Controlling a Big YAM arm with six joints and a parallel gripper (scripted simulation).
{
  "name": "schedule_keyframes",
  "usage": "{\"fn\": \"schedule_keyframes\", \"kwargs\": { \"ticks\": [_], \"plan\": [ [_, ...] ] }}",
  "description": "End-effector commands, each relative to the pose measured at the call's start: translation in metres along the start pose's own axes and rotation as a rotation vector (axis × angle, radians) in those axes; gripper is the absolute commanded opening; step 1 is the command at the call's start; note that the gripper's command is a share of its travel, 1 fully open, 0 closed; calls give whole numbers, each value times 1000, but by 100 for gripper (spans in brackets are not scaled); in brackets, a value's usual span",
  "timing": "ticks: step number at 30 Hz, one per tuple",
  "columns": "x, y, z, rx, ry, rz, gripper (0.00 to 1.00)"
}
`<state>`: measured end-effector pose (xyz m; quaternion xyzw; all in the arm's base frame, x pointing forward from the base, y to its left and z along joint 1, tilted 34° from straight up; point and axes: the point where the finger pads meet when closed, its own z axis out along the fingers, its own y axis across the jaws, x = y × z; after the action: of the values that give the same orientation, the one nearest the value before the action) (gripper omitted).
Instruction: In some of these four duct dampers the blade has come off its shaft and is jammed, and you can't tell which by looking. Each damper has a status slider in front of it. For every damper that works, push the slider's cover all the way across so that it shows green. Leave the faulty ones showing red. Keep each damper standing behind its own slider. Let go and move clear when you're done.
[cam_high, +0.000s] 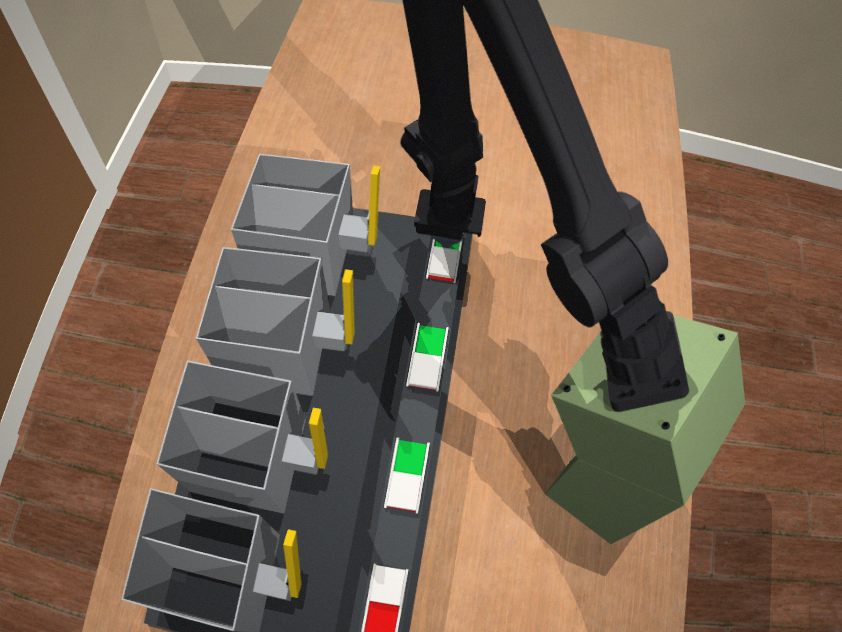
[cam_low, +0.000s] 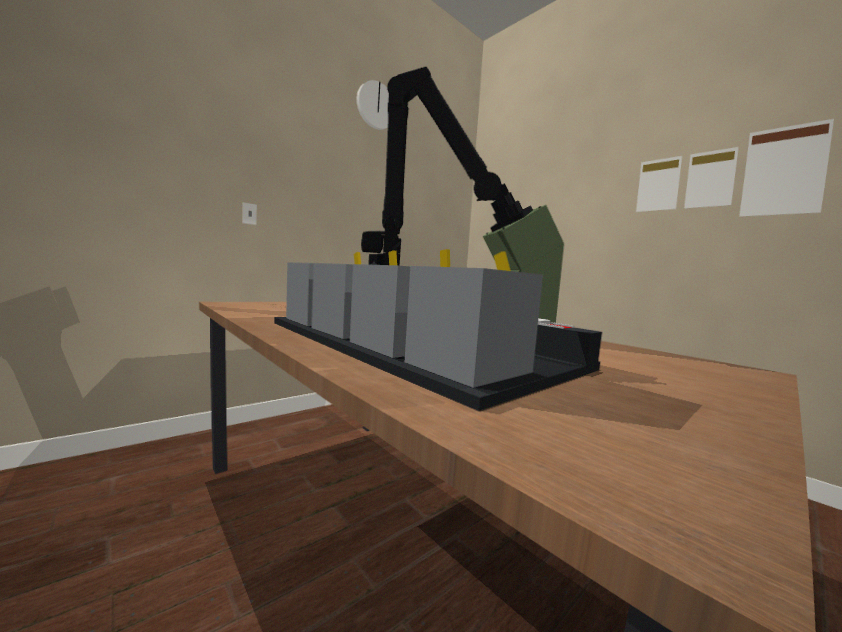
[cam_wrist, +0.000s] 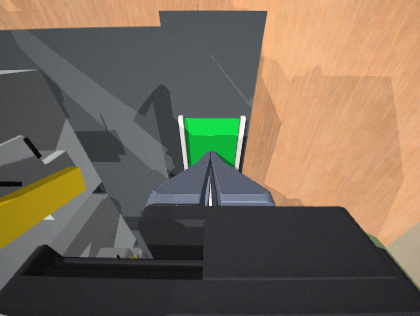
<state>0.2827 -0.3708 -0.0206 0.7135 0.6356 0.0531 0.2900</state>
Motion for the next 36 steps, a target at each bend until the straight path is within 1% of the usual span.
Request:
{"fn": "schedule_keyframes", "kwargs": {
  "ticks": [1, 36],
  "plan": [
    [8, 4, -3, -11, 2, -6, 0],
    [12, 3, -3, -11, 3, -6, 0]
  ]
}}
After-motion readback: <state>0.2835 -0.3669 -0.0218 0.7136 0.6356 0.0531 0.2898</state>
